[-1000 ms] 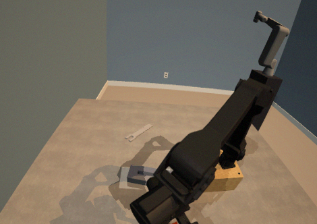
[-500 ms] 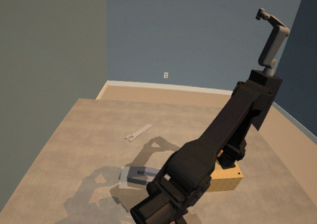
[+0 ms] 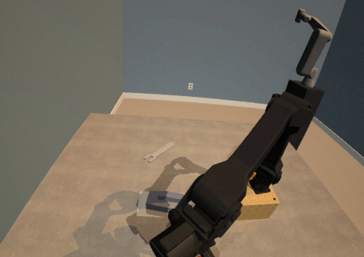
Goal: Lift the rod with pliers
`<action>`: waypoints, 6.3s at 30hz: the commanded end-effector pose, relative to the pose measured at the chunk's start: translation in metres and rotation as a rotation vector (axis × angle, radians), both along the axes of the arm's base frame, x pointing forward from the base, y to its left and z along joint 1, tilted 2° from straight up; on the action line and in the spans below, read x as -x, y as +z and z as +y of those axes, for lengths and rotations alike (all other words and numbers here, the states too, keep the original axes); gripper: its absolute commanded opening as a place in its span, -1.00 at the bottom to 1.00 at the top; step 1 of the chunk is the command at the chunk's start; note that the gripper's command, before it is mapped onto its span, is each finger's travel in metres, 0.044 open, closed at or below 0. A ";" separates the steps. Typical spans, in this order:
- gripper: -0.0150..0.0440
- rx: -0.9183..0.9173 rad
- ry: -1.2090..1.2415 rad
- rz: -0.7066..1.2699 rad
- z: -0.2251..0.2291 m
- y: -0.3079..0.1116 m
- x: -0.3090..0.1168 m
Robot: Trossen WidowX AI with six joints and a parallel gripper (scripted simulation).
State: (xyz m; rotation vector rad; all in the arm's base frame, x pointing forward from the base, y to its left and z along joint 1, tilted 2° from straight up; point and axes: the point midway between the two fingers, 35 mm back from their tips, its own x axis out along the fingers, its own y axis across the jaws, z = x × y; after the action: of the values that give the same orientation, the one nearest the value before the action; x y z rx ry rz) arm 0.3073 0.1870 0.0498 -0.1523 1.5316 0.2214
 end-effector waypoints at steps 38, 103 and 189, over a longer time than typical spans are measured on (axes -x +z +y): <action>0.76 -0.003 0.004 0.001 0.001 -0.001 0.000; 0.60 -0.012 -0.044 0.005 -0.022 0.039 -0.006; 0.60 -0.006 -0.412 0.016 -0.168 0.034 -0.016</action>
State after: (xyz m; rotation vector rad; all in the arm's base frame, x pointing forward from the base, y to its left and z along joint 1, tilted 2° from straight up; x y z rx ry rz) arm 0.3232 0.0236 0.0823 0.1616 1.5503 -0.0974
